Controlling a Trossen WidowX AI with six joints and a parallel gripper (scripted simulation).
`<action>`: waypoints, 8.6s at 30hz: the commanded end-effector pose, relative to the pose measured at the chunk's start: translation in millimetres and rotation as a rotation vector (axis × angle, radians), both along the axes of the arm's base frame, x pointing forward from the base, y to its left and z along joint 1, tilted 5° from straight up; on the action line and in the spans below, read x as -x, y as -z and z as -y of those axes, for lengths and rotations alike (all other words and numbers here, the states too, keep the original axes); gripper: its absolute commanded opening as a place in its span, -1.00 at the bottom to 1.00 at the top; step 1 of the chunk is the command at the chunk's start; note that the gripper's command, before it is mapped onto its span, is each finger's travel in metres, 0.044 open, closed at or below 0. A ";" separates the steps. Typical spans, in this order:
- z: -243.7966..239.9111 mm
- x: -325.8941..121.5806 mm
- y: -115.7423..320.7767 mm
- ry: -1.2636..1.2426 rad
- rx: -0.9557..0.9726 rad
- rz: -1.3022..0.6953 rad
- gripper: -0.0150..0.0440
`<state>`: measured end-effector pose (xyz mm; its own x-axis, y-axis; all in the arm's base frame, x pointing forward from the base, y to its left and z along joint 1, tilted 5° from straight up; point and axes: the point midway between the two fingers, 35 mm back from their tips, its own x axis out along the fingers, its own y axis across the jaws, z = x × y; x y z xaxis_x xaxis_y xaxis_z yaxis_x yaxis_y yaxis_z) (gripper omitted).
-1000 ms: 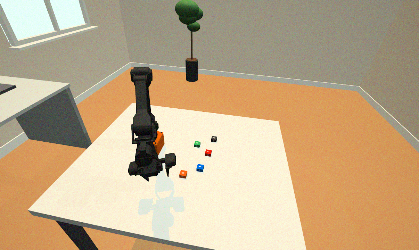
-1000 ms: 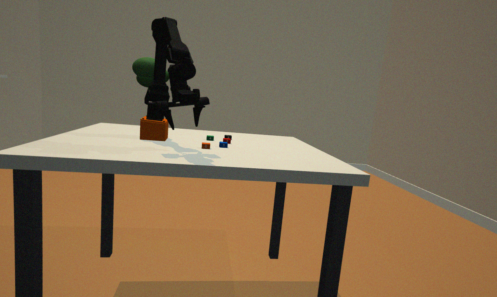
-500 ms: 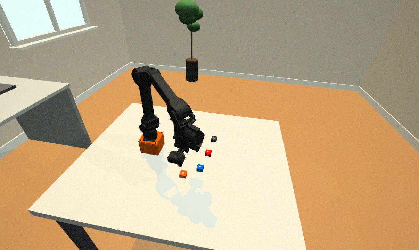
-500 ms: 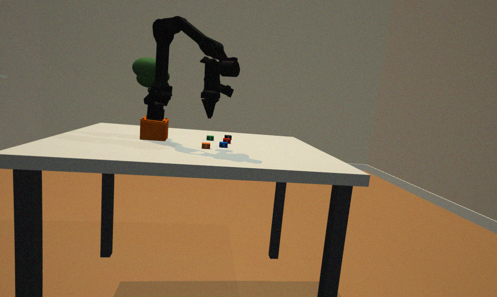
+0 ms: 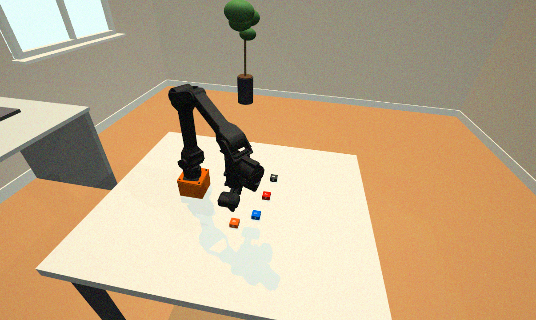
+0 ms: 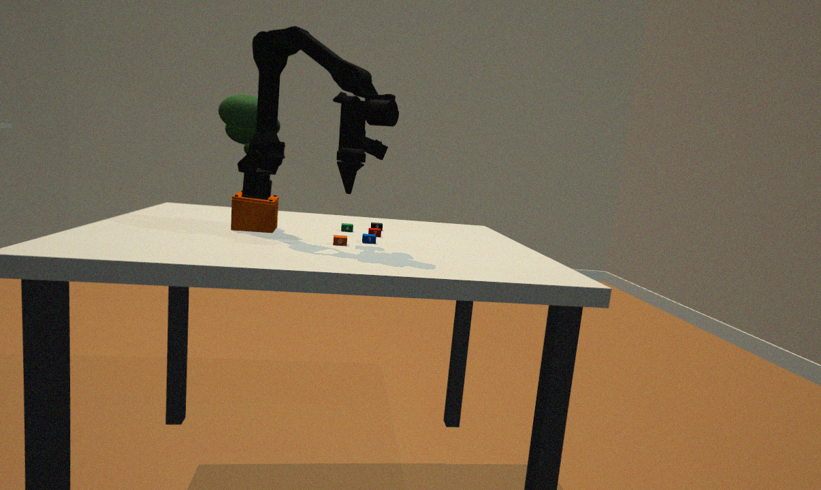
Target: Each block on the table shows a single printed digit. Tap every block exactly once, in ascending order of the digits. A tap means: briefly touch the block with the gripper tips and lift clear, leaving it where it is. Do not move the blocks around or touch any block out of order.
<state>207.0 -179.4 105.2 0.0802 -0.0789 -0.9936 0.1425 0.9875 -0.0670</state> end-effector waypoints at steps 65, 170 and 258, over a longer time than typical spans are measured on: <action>-161.1 -97.2 3.9 -0.006 -0.013 0.003 0.86; 7.0 -5.6 67.7 -0.006 0.004 -0.007 0.42; -44.9 -83.8 48.5 -0.006 -0.001 0.001 -0.42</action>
